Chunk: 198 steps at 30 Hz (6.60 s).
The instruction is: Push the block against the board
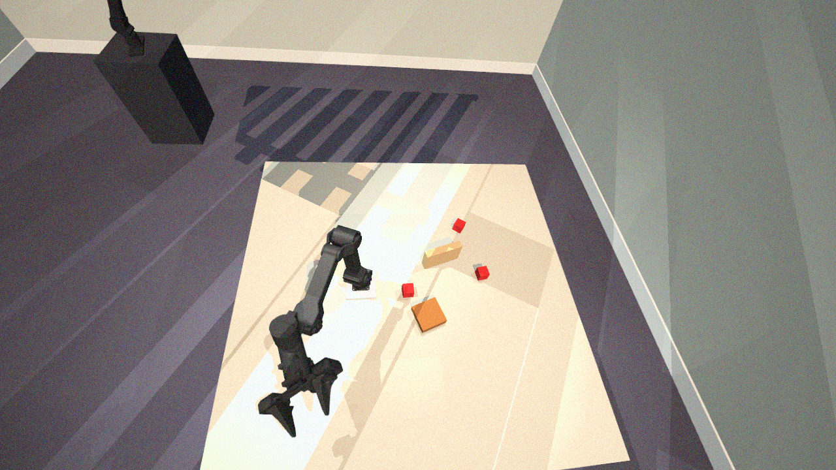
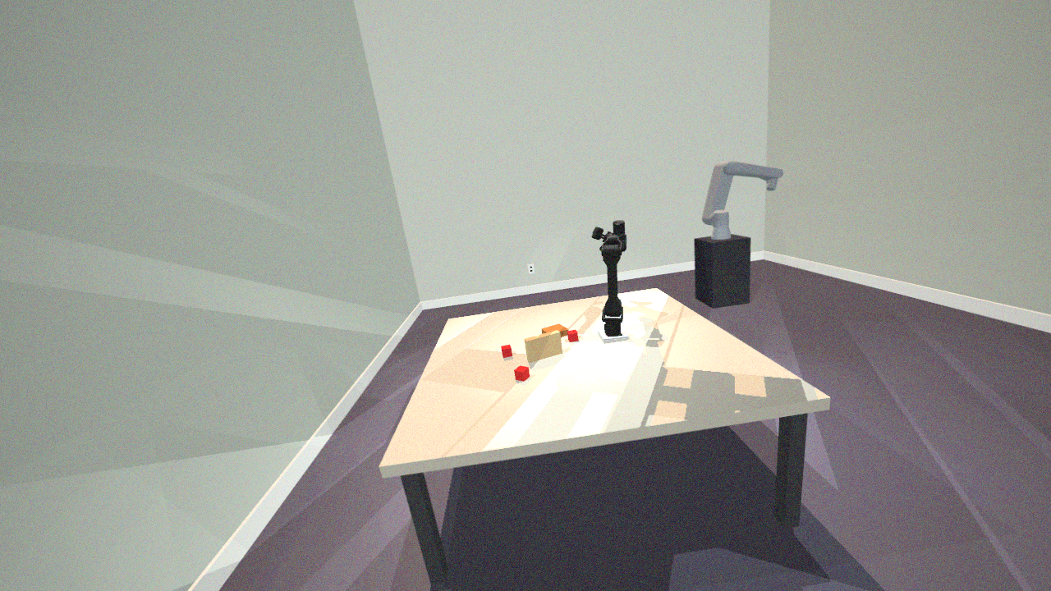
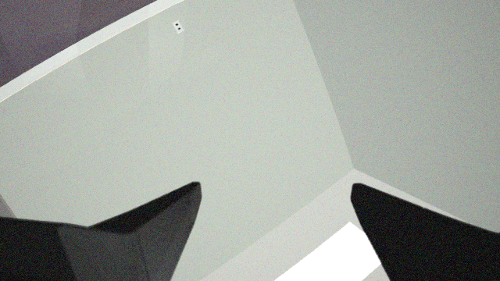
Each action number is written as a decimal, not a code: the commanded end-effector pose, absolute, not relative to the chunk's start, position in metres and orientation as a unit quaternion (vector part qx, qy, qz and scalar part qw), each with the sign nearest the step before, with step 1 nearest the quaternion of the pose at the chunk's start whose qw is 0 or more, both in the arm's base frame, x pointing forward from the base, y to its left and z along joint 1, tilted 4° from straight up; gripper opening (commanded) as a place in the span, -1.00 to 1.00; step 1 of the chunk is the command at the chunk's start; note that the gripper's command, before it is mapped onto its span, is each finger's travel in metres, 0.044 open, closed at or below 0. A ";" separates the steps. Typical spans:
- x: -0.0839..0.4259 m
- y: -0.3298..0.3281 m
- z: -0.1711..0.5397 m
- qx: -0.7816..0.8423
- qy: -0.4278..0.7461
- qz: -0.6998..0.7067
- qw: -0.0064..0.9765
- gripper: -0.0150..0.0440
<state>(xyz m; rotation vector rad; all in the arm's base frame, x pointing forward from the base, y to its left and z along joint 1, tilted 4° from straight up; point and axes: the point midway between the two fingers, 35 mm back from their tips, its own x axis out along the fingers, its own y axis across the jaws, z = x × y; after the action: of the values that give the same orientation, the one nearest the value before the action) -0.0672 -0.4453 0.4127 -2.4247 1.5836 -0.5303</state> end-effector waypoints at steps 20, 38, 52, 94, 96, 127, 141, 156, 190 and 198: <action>0.094 -0.457 0.369 -0.841 0.421 -0.151 0.303 -0.49; 0.269 -0.389 0.309 -0.801 0.312 -0.032 0.510 -0.49; 0.373 -0.279 0.251 -0.713 0.278 0.118 0.632 -0.49; 0.316 0.143 0.135 -0.568 0.422 0.577 0.408 -0.49; 0.316 0.143 0.135 -0.568 0.422 0.577 0.408 -0.49; 0.324 0.121 0.085 -0.569 0.422 0.576 0.408 -0.49; 0.329 0.104 0.086 -0.569 0.423 0.576 0.407 -0.49; 0.334 0.086 0.086 -0.570 0.423 0.575 0.407 -0.49; 0.319 0.134 0.085 -0.568 0.422 0.577 0.408 -0.49; 0.321 0.130 0.135 -0.568 0.422 0.577 0.408 -0.49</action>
<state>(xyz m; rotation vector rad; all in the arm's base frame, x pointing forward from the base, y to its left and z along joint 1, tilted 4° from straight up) 0.3227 0.1302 0.1221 -1.4339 1.0676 1.4514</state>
